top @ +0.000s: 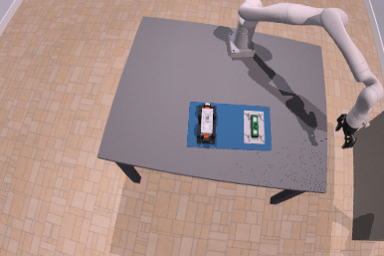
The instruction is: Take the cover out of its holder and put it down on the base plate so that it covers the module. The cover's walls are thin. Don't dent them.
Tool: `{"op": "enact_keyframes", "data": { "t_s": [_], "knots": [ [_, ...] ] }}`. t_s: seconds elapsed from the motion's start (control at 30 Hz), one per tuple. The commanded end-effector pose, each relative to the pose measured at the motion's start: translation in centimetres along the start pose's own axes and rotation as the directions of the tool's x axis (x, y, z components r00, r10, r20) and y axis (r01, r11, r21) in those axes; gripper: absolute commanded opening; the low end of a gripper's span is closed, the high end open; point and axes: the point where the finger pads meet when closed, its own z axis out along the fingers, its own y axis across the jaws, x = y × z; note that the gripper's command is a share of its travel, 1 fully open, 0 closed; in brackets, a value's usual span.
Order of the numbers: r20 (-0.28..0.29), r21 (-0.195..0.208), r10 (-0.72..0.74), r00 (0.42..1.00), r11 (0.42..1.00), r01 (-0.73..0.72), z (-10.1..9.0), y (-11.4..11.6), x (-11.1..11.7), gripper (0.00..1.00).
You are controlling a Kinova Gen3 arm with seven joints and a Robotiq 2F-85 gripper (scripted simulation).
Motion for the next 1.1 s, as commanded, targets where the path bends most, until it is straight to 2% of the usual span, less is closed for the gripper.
{"op": "enact_keyframes", "data": {
  "t_s": [0.0, 0.53, 0.87, 1.07],
  "knots": [
    [-0.002, -0.002, 0.000, 1.000, 1.000, 0.000, -0.2, 0.1, 0.0, 1.00],
    [-0.002, -0.002, 0.000, 1.000, 1.000, 0.000, -0.2, 0.1, 0.0, 1.00],
    [-0.022, 0.020, -0.205, 0.978, 0.978, 0.206, -2.1, -2.1, -5.2, 1.00],
    [-0.022, 0.020, -0.205, 0.978, 0.978, 0.206, -2.1, -2.1, -5.2, 1.00]
  ]
}}
